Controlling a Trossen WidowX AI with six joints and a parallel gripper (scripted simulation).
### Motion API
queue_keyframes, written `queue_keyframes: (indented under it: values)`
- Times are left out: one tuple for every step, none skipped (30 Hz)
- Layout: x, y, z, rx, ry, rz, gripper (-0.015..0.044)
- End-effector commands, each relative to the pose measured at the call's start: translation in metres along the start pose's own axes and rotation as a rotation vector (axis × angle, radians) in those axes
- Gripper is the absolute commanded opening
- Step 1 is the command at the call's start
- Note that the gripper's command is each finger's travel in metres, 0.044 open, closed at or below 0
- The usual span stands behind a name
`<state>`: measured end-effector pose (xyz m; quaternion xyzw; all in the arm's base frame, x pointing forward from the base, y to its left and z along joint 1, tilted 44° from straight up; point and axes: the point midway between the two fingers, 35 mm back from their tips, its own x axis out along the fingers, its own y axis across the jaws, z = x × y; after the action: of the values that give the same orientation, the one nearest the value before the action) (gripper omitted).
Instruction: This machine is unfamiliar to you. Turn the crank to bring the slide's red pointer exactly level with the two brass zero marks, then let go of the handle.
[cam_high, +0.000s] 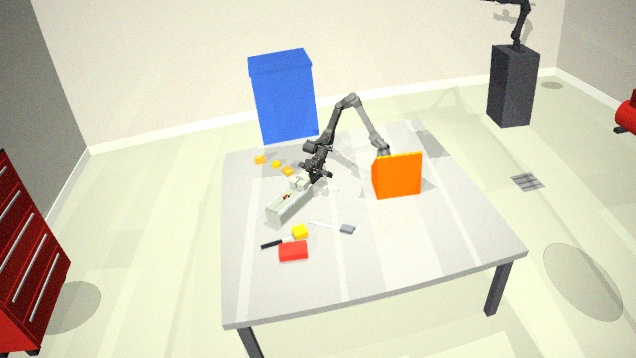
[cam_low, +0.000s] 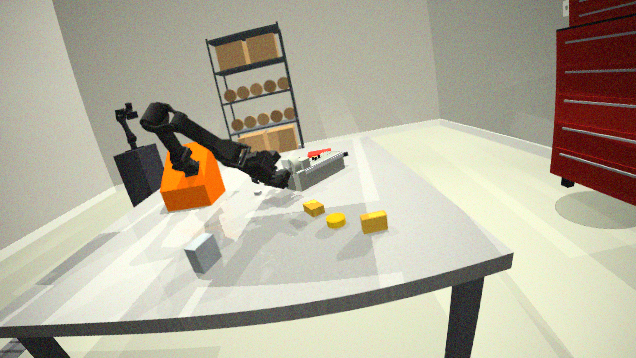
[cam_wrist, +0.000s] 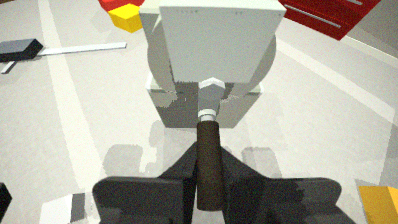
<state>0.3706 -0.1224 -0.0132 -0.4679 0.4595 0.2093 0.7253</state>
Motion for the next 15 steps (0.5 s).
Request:
queue_keyframes:
  values:
    - [0.0001, 0.0093, -0.0003, -0.004, 0.002, 0.024, 0.0000]
    - [0.0001, 0.0095, -0.0002, -0.004, 0.002, 0.024, 0.0000]
    - [0.0000, 0.0096, -0.0002, -0.004, 0.002, 0.024, 0.0000]
    - [0.0000, 0.0098, -0.0002, -0.004, 0.002, 0.024, 0.0000]
    - [-0.0001, 0.0099, -0.0001, -0.004, 0.002, 0.024, 0.0000]
    - [-0.0001, 0.0101, -0.0001, -0.004, 0.002, 0.024, 0.0000]
    - [-0.0002, 0.0103, -0.0001, -0.004, 0.002, 0.024, 0.0000]
    - [-0.0003, 0.0104, 0.0000, -0.004, 0.002, 0.024, 0.0000]
    - [-0.0003, 0.0106, 0.0000, -0.004, 0.002, 0.024, 0.0000]
    - [-0.0004, 0.0108, 0.0001, -0.004, 0.002, 0.024, 0.0000]
    - [-0.0005, 0.0110, 0.0001, -0.004, 0.002, 0.024, 0.0000]
    - [-0.0005, 0.0112, 0.0002, -0.004, 0.002, 0.024, 0.0000]
    - [-0.0006, 0.0114, 0.0002, -0.004, 0.002, 0.024, 0.0000]
    - [-0.0007, 0.0117, 0.0003, -0.004, 0.002, 0.024, 0.0000]
    - [-0.0008, 0.0119, 0.0003, -0.004, 0.002, 0.024, 0.0000]
